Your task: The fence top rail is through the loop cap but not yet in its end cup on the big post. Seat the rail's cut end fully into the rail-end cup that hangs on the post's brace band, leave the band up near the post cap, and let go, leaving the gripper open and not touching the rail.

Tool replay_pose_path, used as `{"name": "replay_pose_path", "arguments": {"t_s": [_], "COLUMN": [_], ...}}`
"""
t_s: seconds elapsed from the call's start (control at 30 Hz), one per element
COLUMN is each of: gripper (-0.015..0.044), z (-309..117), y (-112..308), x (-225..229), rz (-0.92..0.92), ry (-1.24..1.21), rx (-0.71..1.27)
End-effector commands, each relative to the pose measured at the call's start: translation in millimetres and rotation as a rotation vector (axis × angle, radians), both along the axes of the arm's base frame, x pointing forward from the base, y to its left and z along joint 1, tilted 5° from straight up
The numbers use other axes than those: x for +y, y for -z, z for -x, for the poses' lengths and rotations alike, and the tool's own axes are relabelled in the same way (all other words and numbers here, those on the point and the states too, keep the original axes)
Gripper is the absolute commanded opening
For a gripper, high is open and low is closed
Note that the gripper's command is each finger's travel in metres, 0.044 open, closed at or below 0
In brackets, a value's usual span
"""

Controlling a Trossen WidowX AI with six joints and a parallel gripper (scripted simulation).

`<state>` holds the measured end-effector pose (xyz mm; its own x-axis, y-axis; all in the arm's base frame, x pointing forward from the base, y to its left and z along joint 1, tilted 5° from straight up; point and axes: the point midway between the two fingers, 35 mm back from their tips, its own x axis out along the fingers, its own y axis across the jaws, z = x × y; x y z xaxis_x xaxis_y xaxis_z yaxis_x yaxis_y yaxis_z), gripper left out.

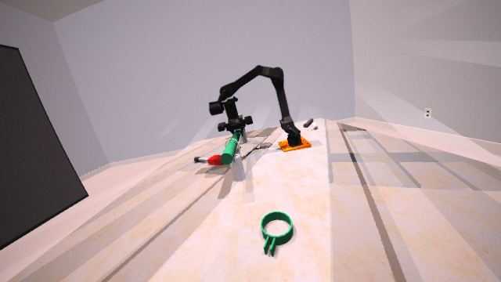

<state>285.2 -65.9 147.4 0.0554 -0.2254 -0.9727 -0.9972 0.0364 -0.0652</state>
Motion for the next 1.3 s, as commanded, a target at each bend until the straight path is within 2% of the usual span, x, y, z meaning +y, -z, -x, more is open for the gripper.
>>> {"name": "replay_pose_path", "arguments": {"t_s": [0.0,1.27], "gripper": [0.0000,0.0000], "z": [0.0,2.0], "y": [-0.2,-0.6], "x": [0.1,-28.1], "rz": [0.000,0.003], "ry": [0.000,0.000], "rx": [-0.001,0.000]}}
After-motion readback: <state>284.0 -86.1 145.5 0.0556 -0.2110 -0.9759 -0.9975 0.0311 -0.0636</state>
